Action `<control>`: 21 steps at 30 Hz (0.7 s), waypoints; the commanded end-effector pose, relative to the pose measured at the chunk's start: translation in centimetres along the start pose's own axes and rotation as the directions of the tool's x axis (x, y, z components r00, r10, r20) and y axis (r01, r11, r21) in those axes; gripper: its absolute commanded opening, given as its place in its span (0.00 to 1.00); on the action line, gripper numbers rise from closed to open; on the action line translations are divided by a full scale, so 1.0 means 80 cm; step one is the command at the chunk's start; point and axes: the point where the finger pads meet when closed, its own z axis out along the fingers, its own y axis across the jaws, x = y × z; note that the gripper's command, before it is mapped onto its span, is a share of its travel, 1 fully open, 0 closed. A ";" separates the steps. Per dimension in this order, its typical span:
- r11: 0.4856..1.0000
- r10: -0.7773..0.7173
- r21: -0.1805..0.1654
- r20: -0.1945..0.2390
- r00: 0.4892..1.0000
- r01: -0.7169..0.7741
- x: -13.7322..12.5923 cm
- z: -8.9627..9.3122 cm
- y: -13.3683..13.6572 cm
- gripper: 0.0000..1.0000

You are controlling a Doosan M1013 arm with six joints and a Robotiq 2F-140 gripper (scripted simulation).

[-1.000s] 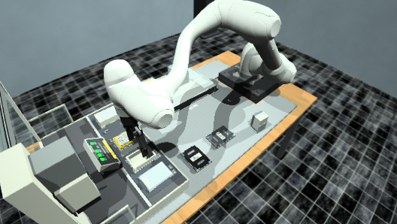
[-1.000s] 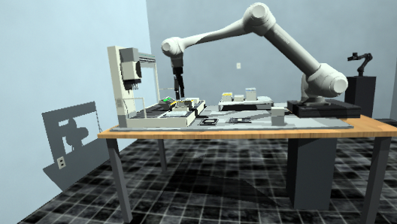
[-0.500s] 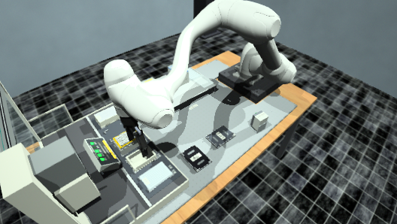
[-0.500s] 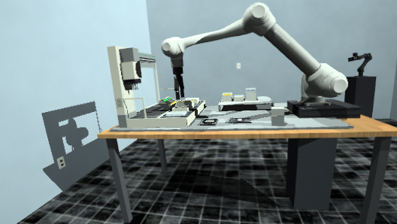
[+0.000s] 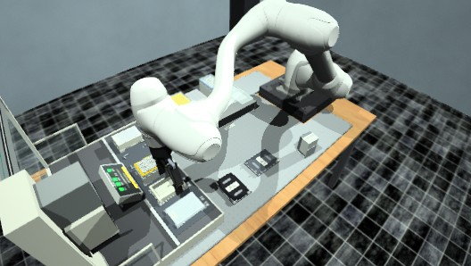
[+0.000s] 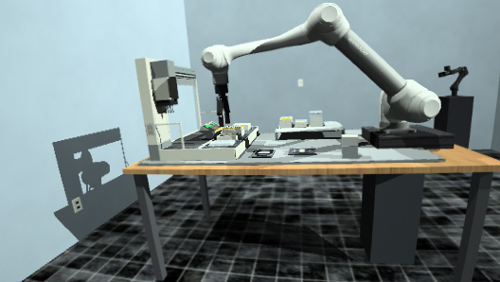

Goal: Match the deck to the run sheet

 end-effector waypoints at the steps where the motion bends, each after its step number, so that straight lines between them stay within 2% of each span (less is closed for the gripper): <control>1: 1.000 0.000 0.001 -0.002 1.000 0.000 0.001 -0.002 -0.009 0.79; 16: 1.000 0.000 0.001 -0.002 1.000 0.000 0.001 -0.002 -0.095 0.79; 21: 1.000 0.000 0.001 -0.002 1.000 0.000 0.001 -0.002 -0.095 0.79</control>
